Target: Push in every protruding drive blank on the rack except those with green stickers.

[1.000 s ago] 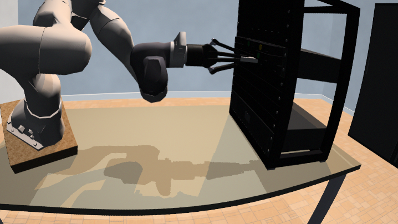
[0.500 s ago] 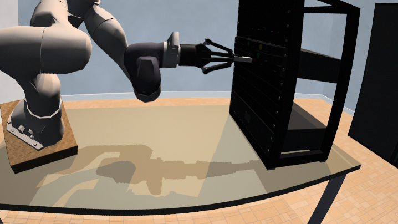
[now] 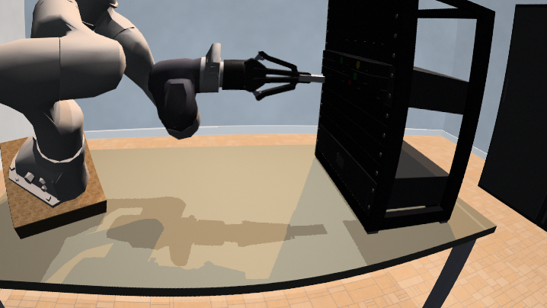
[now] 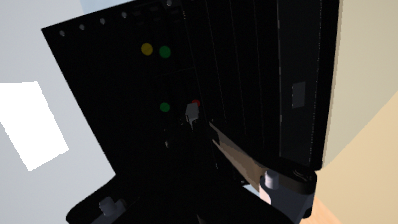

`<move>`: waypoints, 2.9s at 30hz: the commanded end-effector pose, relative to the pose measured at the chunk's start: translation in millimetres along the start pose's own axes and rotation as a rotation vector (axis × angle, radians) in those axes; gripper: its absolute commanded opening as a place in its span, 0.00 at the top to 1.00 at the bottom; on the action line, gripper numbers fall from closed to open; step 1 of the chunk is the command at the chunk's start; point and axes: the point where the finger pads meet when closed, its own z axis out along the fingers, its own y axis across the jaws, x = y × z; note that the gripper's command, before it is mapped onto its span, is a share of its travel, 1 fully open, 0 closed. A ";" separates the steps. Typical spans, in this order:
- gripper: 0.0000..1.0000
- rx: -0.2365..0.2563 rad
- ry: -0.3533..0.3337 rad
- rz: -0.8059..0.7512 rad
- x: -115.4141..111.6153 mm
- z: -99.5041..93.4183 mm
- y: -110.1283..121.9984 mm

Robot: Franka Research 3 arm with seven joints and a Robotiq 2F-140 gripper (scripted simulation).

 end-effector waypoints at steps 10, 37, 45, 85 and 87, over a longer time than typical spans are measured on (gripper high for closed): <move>1.00 -0.004 0.014 -0.015 17.0 -1.8 -4.6; 1.00 -0.004 0.014 -0.015 118.9 -6.1 -55.4; 1.00 -0.004 0.014 -0.015 122.7 -6.1 -57.3; 1.00 -0.004 0.014 -0.015 123.2 33.0 -57.1; 1.00 -0.004 0.014 -0.015 123.2 33.0 -57.1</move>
